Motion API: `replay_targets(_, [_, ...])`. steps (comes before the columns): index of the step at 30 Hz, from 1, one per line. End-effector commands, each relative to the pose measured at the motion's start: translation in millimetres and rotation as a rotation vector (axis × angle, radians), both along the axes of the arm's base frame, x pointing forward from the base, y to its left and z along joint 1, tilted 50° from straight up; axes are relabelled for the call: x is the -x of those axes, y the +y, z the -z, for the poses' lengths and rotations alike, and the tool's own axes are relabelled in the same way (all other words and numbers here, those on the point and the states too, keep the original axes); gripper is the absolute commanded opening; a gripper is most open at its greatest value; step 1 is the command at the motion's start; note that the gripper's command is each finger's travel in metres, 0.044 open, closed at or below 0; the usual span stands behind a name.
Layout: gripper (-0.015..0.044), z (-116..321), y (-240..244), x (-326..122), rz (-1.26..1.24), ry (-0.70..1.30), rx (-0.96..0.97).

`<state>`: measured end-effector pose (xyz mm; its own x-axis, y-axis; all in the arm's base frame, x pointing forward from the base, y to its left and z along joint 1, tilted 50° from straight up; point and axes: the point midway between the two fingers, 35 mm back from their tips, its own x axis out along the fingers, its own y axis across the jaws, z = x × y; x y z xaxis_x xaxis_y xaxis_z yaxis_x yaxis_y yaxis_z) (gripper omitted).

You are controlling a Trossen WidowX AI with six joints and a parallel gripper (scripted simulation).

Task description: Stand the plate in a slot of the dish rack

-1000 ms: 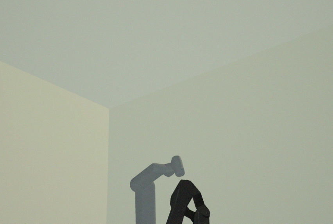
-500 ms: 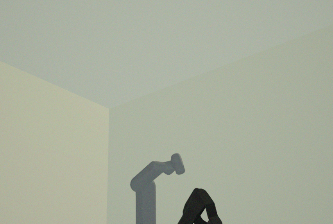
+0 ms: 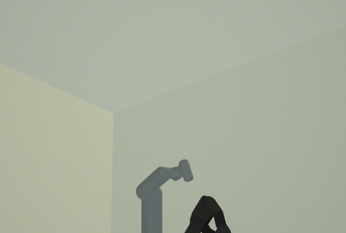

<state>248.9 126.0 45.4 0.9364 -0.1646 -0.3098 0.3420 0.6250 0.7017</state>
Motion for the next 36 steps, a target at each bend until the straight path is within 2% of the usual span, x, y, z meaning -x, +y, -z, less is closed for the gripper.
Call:
replay_targets(1, [0.0105,0.0,0.0,0.0,0.0,0.0,0.0])
replay_targets(12, [0.0394,0.0,0.0,0.0,0.0,0.0,0.0])
replay_targets(19, [0.04,-3.4,-2.8,-1.8,0.001,0.003,-0.001])
replay_targets(36, [0.04,-81.3,-84.5,-19.5,0.007,-0.015,0.003])
